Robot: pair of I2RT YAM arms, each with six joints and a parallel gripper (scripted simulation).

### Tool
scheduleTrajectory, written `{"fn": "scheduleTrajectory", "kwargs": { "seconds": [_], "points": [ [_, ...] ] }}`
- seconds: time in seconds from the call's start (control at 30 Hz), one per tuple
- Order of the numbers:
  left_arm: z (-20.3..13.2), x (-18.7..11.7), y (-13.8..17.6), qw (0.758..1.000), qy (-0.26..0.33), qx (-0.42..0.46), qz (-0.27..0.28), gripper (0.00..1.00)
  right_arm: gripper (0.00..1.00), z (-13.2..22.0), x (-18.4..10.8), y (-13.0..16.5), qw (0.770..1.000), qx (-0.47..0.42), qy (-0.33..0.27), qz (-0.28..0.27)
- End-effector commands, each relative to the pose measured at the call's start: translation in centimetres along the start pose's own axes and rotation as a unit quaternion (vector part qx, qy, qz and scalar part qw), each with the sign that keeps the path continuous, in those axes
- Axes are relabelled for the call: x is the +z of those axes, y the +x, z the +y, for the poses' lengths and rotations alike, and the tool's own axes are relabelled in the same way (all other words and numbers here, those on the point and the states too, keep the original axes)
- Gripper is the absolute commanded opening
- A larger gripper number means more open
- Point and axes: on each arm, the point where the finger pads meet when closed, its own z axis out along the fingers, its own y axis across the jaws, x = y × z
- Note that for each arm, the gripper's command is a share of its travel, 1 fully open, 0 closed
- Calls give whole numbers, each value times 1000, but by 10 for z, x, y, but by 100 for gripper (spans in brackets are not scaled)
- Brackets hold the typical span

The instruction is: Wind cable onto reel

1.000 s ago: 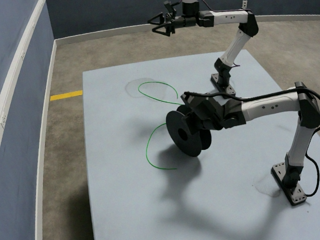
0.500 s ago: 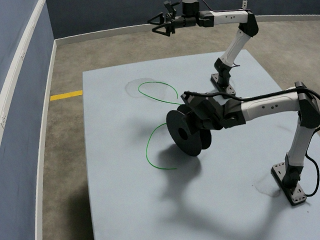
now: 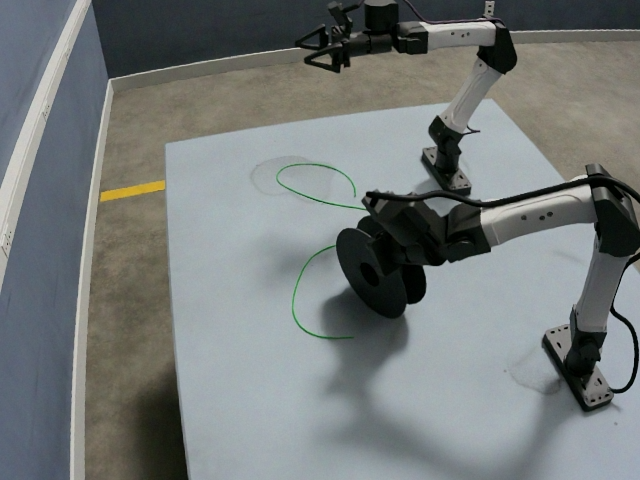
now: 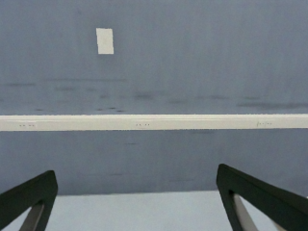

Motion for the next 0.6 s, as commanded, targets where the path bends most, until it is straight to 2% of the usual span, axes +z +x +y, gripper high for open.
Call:
{"fn": "scheduleTrajectory", "kwargs": {
  "seconds": [0.0, 0.23, 0.57],
  "points": [
    [7, 3, -9, 999, -1, 15, -32, 0, 100, -2, 0, -5, 1000, 6, 2, -13],
    [6, 10, 3, 1000, 2, 9, -24, 0, 100, -2, 0, -5, 1000, 6, 2, -13],
    [7, 8, -3, 999, -1, 13, -30, 0, 100, -2, 0, -5, 1000, 6, 2, -13]
  ]
}}
